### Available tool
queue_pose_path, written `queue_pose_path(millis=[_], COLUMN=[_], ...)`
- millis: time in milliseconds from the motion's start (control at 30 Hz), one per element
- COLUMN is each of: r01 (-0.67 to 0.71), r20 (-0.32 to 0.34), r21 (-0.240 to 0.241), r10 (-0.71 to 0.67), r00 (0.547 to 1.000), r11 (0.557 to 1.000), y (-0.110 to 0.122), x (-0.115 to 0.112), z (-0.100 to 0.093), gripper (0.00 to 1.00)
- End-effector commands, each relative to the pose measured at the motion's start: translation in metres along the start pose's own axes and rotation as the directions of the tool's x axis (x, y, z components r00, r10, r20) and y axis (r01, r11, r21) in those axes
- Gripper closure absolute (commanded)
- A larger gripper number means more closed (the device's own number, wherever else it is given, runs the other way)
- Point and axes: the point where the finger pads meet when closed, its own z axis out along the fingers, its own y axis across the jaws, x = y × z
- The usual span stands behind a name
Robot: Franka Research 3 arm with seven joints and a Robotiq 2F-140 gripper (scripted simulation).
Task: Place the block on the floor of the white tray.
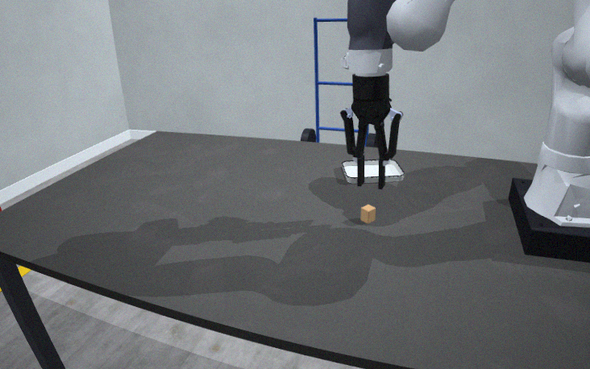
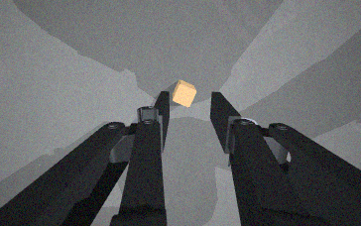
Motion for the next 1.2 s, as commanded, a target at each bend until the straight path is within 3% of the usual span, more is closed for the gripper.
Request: queue_pose_path(millis=[0,33,200,1167], r01=[-0.270,-0.297,-0.402,-0.402], r20=[-0.011,-0.003,0.003,0.003], r21=[0.052,0.041,0.044,0.044], r10=[0.271,0.297,0.402,0.402], r00=[0.962,0.955,0.915,0.915], r11=[0.961,0.954,0.914,0.914], y=[-0.007,-0.003,0.000,0.000], x=[-0.004,-0.004,-0.004,-0.004], z=[0.005,0.013,0.021,0.021], gripper=[0.66,0.66,0.66,0.66])
